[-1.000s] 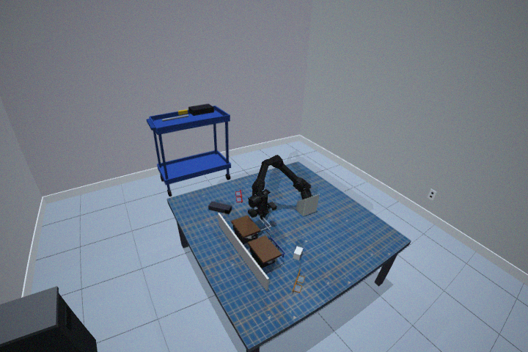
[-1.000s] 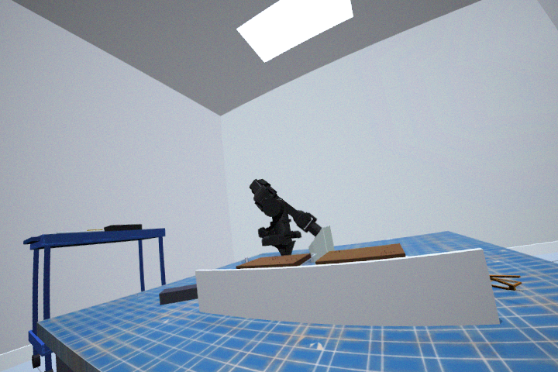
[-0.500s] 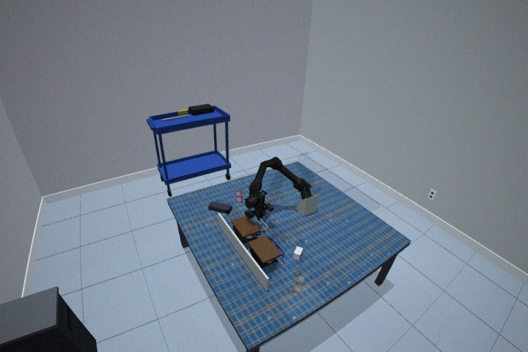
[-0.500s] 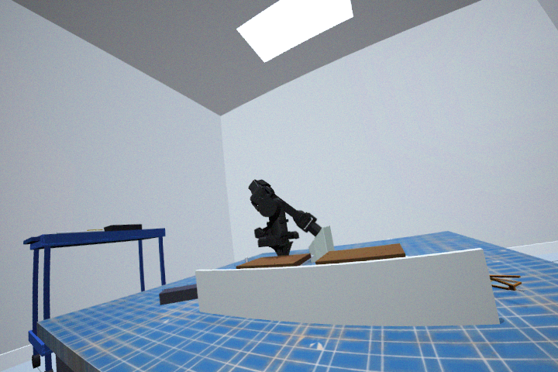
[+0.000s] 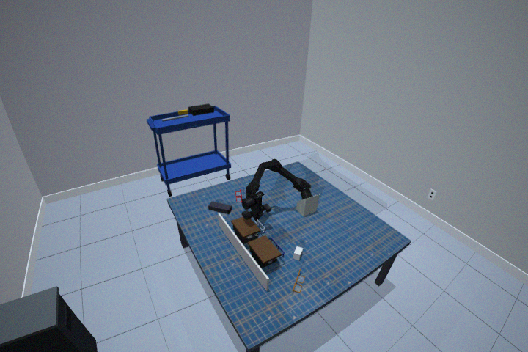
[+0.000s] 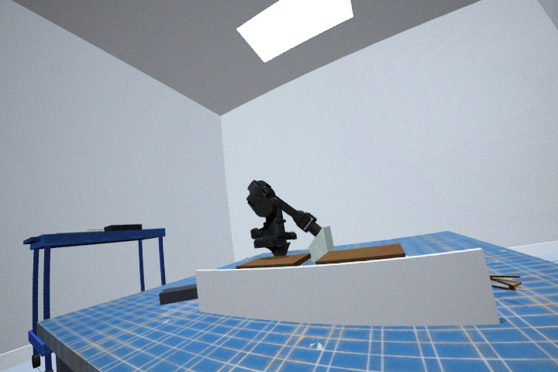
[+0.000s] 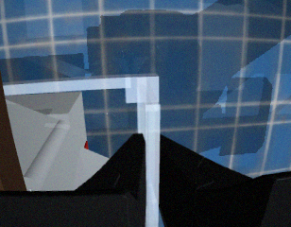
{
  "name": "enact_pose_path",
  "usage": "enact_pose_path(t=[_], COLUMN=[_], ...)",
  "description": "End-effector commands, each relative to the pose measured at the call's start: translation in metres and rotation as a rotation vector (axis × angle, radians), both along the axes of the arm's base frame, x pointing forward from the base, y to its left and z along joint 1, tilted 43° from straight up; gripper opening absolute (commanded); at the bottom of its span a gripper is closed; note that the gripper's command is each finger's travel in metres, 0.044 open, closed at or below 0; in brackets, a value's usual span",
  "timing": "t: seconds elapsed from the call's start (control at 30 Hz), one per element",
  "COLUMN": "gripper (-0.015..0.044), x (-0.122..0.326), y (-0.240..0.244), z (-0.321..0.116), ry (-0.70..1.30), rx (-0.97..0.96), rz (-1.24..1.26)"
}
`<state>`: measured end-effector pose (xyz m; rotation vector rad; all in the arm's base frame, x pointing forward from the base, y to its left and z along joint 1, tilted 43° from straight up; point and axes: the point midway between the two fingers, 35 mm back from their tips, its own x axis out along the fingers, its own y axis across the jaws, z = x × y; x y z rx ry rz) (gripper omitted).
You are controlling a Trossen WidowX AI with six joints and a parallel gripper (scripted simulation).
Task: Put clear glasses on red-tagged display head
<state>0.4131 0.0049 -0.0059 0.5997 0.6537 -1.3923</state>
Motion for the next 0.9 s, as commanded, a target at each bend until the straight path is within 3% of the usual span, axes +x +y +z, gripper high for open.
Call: enact_pose_path(t=[0.0,0.87], gripper=[0.0,0.0], x=[0.0053,0.0085], y=[-0.0002,-0.0016], z=[-0.0017,-0.0036], ry=[0.004,0.004], rx=[-0.005,-0.005], rz=[0.001,0.001])
